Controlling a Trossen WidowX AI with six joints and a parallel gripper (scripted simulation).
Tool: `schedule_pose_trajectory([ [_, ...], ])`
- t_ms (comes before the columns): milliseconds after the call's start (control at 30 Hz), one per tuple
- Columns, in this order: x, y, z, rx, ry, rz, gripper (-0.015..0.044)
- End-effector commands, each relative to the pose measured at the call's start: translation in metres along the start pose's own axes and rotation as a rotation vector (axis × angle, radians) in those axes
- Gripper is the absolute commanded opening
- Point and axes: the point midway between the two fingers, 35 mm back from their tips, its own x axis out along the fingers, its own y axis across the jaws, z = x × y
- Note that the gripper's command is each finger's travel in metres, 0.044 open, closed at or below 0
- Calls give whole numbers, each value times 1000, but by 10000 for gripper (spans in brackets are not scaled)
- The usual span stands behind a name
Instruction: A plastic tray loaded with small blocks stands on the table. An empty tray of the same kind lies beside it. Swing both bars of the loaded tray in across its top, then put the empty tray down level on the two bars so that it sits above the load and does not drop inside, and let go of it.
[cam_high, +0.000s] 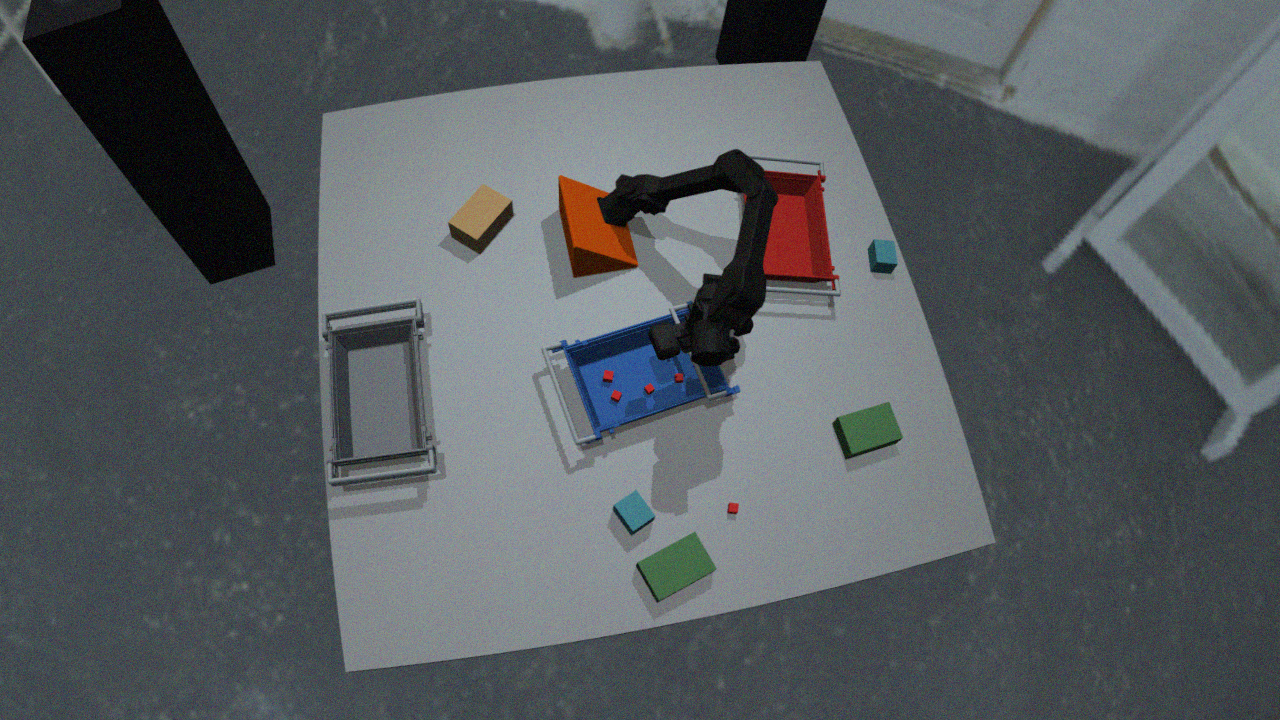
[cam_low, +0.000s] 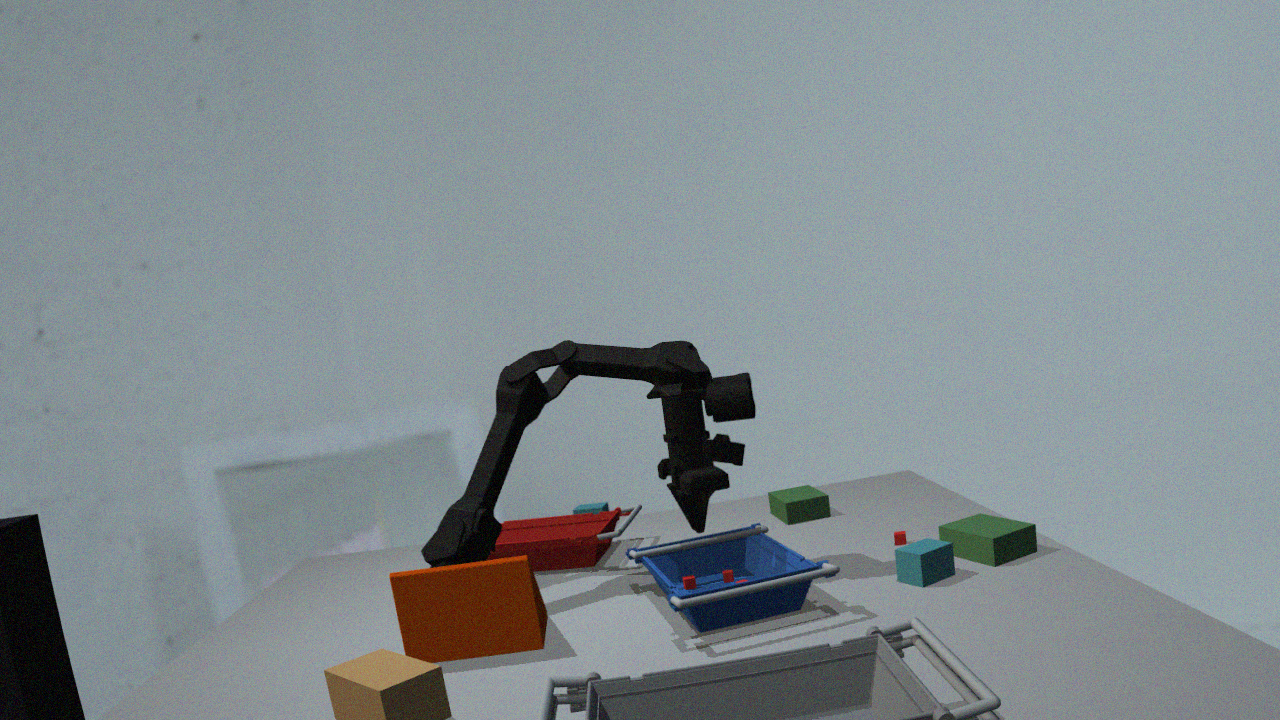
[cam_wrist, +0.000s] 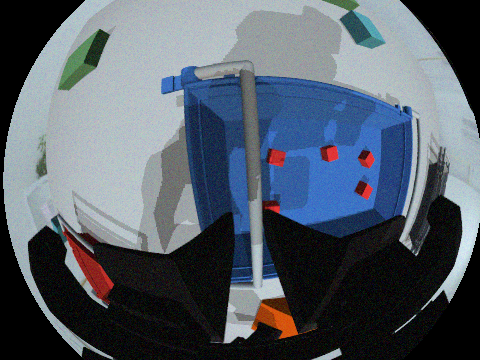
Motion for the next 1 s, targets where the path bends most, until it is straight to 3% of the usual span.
schedule_pose_trajectory([
  [0,-18,2,2,-7,-11,1,90],
  [967,-11,1,2,-3,-10,-2,90],
])
